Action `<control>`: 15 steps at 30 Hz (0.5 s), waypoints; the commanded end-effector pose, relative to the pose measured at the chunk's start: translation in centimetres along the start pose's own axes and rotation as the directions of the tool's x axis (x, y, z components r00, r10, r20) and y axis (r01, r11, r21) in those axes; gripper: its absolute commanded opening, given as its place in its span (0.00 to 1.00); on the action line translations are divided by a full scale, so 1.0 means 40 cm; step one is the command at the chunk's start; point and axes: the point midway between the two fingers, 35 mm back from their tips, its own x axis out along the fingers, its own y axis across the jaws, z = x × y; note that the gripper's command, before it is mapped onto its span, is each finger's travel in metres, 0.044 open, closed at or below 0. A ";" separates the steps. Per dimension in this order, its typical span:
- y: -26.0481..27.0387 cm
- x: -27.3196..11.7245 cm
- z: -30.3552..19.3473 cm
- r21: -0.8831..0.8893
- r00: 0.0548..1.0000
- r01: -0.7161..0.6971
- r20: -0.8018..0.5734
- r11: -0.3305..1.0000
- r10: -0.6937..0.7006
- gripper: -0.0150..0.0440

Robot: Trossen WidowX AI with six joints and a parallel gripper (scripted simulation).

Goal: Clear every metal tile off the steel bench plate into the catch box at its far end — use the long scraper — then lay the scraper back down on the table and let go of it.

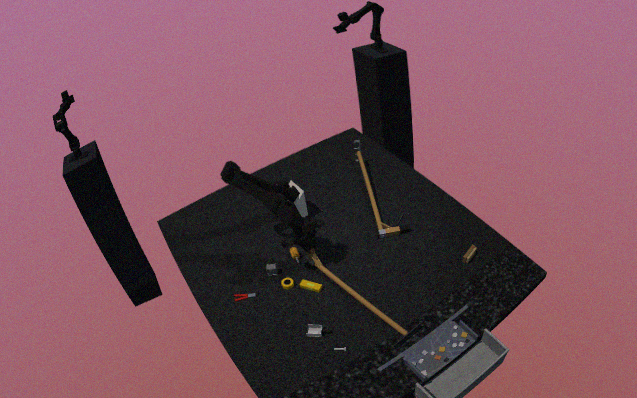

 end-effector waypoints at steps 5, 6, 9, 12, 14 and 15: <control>-0.035 -0.007 -0.001 0.046 0.998 0.055 -0.003 0.997 -0.055 0.25; -0.032 -0.008 -0.001 0.050 0.998 0.059 -0.003 0.997 -0.059 0.25; -0.021 -0.009 -0.002 0.055 0.998 0.064 -0.003 0.996 -0.064 0.25; -0.014 -0.009 -0.002 0.056 0.998 0.065 -0.004 0.996 -0.065 0.25; -0.015 -0.011 -0.005 0.056 0.998 0.065 -0.004 0.996 -0.065 0.25; -0.015 -0.013 -0.006 0.057 0.998 0.065 -0.004 0.996 -0.065 0.25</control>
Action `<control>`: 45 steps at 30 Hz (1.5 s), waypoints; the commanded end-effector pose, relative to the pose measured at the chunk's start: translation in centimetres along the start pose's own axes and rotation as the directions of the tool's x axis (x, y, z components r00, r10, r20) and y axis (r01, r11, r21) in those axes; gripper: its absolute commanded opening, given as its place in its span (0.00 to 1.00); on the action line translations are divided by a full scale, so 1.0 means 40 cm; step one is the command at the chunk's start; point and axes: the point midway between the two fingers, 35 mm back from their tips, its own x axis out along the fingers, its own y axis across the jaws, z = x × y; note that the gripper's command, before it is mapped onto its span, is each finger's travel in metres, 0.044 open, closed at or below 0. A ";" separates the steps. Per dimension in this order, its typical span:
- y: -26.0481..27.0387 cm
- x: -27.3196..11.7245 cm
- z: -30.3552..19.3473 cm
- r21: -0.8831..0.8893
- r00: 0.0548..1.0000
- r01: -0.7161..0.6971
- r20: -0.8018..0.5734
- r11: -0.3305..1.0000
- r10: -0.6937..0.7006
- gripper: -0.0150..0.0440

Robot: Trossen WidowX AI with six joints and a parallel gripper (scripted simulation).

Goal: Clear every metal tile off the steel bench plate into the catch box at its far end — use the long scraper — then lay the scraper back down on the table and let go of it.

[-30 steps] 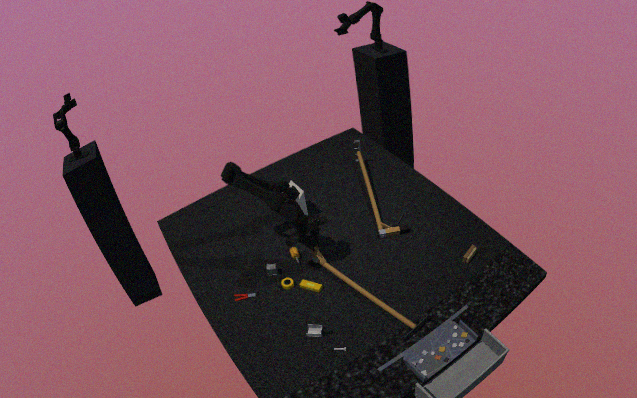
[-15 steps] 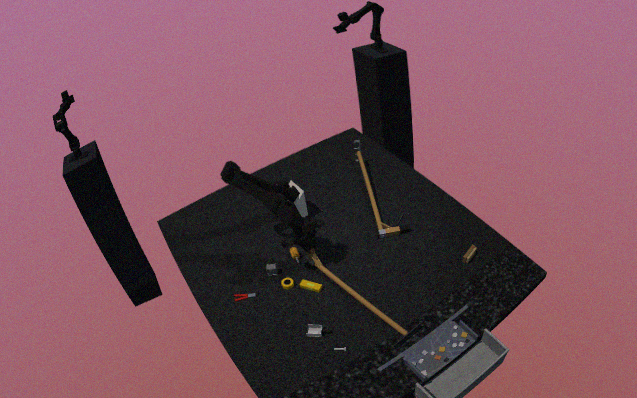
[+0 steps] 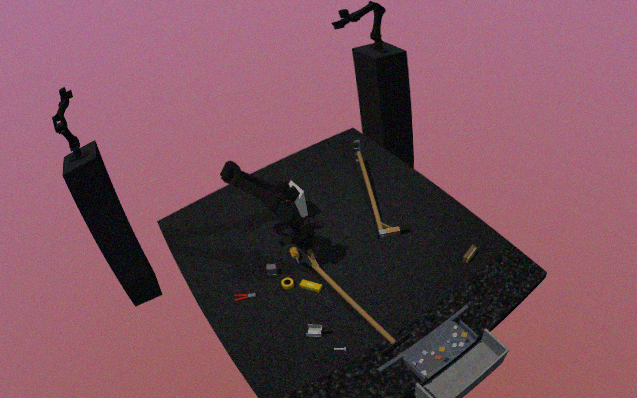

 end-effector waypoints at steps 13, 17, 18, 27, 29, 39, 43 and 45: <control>0.000 -0.035 -0.038 0.007 1.000 0.001 0.003 1.000 -0.001 0.25; -0.001 -0.044 -0.050 0.008 1.000 0.003 0.003 1.000 -0.003 0.25; -0.001 -0.047 -0.052 0.008 1.000 0.003 0.003 1.000 -0.003 0.25; -0.002 -0.065 -0.078 0.010 1.000 0.005 0.003 1.000 -0.005 0.25; -0.002 -0.069 -0.084 0.011 1.000 0.006 0.003 1.000 -0.006 0.25; 0.023 -0.067 -0.083 0.014 1.000 0.002 -0.001 1.000 -0.002 0.25; 0.037 -0.067 -0.082 0.015 1.000 0.000 -0.002 1.000 0.000 0.25; 0.044 -0.066 -0.082 0.016 1.000 -0.001 -0.003 1.000 0.001 0.25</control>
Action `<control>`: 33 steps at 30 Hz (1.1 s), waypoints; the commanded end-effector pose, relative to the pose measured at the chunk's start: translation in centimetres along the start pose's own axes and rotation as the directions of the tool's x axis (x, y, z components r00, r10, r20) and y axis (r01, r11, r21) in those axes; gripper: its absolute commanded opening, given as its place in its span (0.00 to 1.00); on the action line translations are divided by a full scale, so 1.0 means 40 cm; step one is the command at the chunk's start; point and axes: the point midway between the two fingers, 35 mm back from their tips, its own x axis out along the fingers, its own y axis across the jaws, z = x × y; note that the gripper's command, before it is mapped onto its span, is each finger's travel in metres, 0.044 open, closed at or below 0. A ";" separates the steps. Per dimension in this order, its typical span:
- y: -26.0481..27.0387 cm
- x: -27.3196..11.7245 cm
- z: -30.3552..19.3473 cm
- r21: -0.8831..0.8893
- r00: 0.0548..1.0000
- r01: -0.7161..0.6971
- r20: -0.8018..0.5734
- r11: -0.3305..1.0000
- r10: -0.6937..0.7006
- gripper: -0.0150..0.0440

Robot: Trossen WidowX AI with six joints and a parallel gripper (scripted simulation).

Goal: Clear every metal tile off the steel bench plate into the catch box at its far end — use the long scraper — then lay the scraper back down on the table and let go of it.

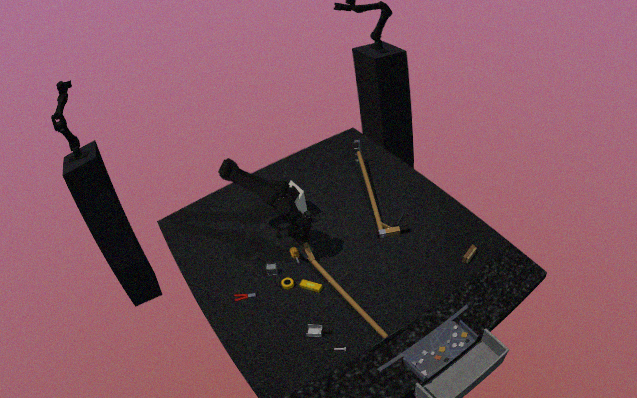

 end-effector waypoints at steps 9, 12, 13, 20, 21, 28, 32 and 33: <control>0.048 0.001 -0.003 -0.001 1.000 -0.011 -0.004 1.000 0.011 0.25; 0.058 0.001 -0.003 0.000 1.000 -0.012 -0.005 1.000 0.012 0.25; 0.062 0.001 -0.003 0.000 1.000 -0.012 -0.005 1.000 0.012 0.25; 0.085 0.000 -0.005 0.001 1.000 -0.012 -0.006 1.000 0.012 0.25; 0.089 -0.001 -0.005 0.001 1.000 -0.012 -0.006 1.000 0.012 0.25; 0.113 -0.003 -0.007 0.002 1.000 -0.010 -0.005 1.000 0.010 0.25; 0.126 -0.004 -0.009 0.002 1.000 -0.009 -0.004 1.000 0.009 0.25; 0.130 -0.005 -0.009 0.002 1.000 -0.009 -0.004 1.000 0.009 0.25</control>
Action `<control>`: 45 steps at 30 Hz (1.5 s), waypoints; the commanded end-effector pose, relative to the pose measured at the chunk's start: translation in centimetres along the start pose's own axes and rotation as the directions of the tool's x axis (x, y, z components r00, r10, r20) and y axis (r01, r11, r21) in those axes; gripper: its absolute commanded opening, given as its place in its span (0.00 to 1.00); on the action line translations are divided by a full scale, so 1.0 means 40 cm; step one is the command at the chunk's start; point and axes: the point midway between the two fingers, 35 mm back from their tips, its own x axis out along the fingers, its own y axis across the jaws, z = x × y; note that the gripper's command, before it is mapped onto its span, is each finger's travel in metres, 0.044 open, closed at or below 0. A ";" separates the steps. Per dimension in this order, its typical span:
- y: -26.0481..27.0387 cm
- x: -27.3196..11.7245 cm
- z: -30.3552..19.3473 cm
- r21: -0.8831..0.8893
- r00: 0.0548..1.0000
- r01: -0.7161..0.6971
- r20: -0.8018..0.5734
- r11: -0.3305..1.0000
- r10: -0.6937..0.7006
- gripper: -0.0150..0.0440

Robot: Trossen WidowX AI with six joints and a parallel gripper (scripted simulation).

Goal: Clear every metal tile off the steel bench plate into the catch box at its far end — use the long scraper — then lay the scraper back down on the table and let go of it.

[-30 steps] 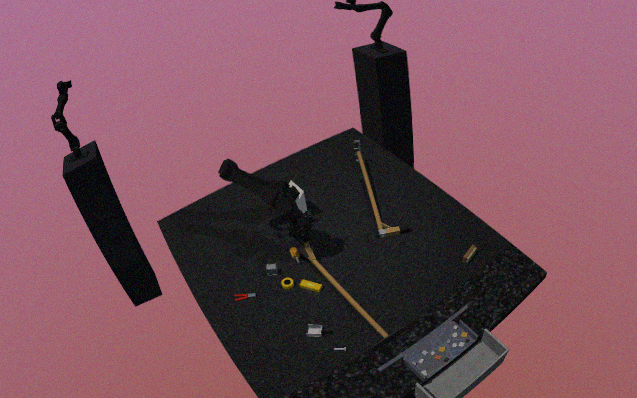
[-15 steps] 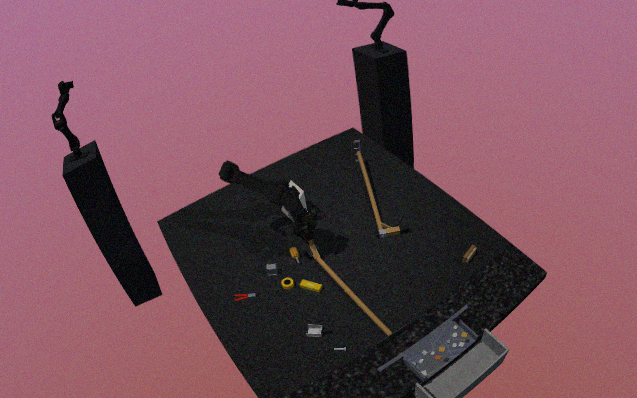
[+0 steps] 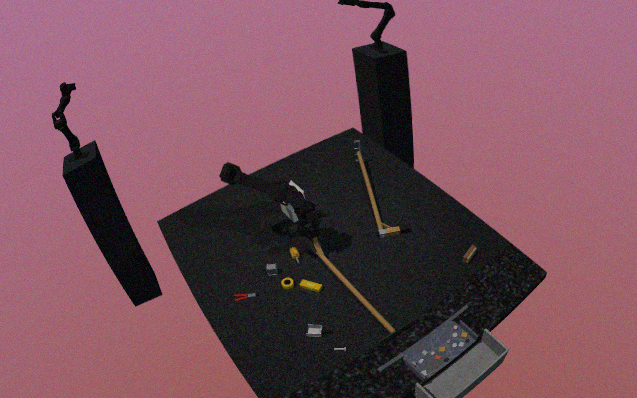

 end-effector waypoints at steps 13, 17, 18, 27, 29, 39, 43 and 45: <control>0.055 -0.007 -0.012 -0.008 1.000 0.002 0.003 1.000 -0.002 0.25; 0.055 -0.005 -0.009 -0.008 1.000 0.001 0.003 1.000 -0.001 0.25; 0.056 -0.005 -0.008 -0.008 1.000 0.001 0.003 1.000 -0.001 0.25; 0.058 0.005 0.010 -0.008 1.000 0.000 0.005 1.000 0.000 0.25; 0.059 0.009 0.017 -0.008 1.000 -0.001 0.005 1.000 0.001 0.25; 0.063 0.029 0.052 -0.008 1.000 -0.003 0.007 1.000 0.003 0.25; 0.065 0.038 0.066 -0.008 1.000 -0.004 0.008 1.000 0.004 0.25; 0.066 0.043 0.072 -0.009 1.000 -0.005 0.009 1.000 0.005 0.25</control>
